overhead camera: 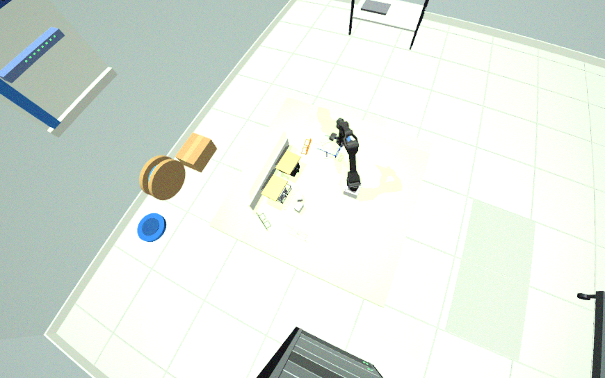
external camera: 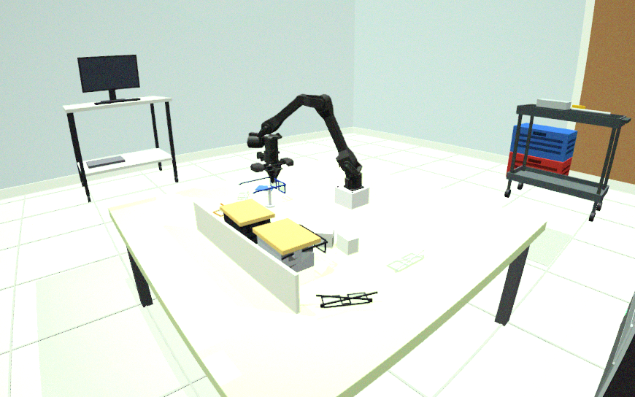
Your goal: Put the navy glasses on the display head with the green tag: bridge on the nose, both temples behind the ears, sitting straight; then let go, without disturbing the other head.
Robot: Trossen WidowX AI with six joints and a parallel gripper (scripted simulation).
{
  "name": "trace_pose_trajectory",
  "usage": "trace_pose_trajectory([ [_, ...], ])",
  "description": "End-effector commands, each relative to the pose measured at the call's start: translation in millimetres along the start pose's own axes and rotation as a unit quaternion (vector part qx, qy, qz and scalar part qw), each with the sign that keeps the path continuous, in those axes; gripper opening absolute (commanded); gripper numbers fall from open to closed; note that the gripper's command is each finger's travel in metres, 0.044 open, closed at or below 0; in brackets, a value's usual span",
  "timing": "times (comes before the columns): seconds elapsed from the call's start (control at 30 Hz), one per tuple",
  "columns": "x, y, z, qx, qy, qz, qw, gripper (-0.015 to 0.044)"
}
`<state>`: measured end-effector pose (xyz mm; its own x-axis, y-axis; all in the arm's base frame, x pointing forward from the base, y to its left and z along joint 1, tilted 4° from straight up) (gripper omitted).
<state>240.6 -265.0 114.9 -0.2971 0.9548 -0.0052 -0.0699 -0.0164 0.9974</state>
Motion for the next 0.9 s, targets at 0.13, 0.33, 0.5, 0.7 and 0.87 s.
trace_pose_trajectory([
  [0.13, 1, 1, 1, -0.002, 0.0, -0.002, 1.0, 0.0],
  [0.33, 1, 1, 1, -0.002, 0.0, -0.002, 1.0, 0.0],
  [0.5, 4, 1, 1, -0.002, 0.0, -0.002, 1.0, 0.0],
  [0.7, 7, 2, 2, -0.002, 0.0, -0.002, 1.0, 0.0],
  [0.87, 8, 24, 3, -0.002, 0.0, -0.002, 1.0, 0.0],
])
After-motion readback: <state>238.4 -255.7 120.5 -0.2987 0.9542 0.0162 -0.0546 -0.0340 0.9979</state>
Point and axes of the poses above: the point midway between the two fingers, 35 mm back from their tips, its own y axis back along the fingers, its own z axis across the jaws, x = y × z, the point moved 8 cm from there along y, back along the fingers, and after that the axes turned 13 degrees about y, right-handed, at the moved point
